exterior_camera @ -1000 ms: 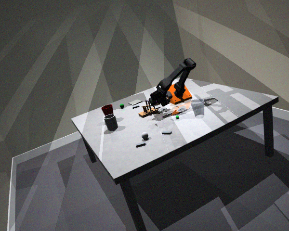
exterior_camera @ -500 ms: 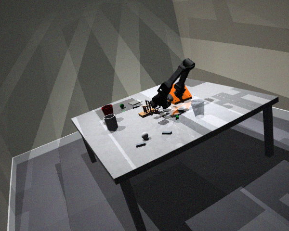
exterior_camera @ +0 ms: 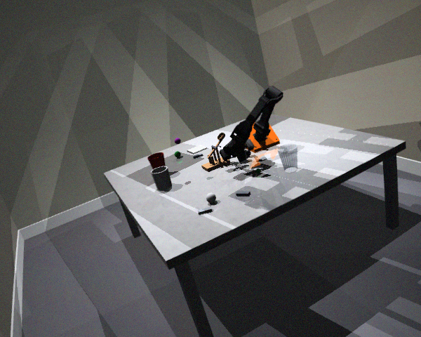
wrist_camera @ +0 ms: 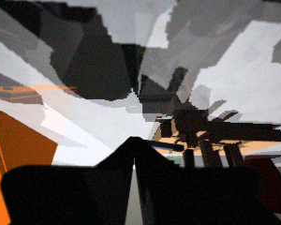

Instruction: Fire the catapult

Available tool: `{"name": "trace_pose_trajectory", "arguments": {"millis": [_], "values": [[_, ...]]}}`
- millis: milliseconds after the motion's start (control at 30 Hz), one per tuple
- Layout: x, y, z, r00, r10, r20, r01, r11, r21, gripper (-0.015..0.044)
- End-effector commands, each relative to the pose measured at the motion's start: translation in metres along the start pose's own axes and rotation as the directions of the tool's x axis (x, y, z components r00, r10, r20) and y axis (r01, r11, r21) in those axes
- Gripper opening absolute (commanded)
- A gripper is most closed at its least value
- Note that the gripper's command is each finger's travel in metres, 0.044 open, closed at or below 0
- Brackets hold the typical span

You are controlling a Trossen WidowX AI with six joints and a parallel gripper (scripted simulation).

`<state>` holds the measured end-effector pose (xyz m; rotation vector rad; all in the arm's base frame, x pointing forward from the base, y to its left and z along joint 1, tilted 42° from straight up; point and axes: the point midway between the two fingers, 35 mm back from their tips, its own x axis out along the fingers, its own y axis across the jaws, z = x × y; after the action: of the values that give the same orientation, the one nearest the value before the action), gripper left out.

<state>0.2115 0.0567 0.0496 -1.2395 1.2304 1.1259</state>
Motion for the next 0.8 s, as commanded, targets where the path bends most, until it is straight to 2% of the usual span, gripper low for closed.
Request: {"name": "trace_pose_trajectory", "arguments": {"millis": [0,133,300,333,467,767], "values": [[-0.050,-0.010,-0.015,1.000,-0.024,0.009,0.024,1.000,0.003,0.0000],[-0.106,-0.002,-0.036,1.000,-0.030,0.008,0.030,1.000,0.002,0.0000],[-0.119,0.002,-0.041,0.999,-0.031,0.007,0.031,1.000,0.002,0.0000],[-0.100,-0.005,-0.034,0.999,-0.038,0.006,0.038,0.999,0.011,0.0026],[-0.103,-0.015,-0.033,0.999,-0.041,0.035,0.039,0.997,0.073,0.0131],[-0.115,-0.061,-0.036,0.985,-0.074,0.155,0.019,0.943,0.332,0.0368]]}}
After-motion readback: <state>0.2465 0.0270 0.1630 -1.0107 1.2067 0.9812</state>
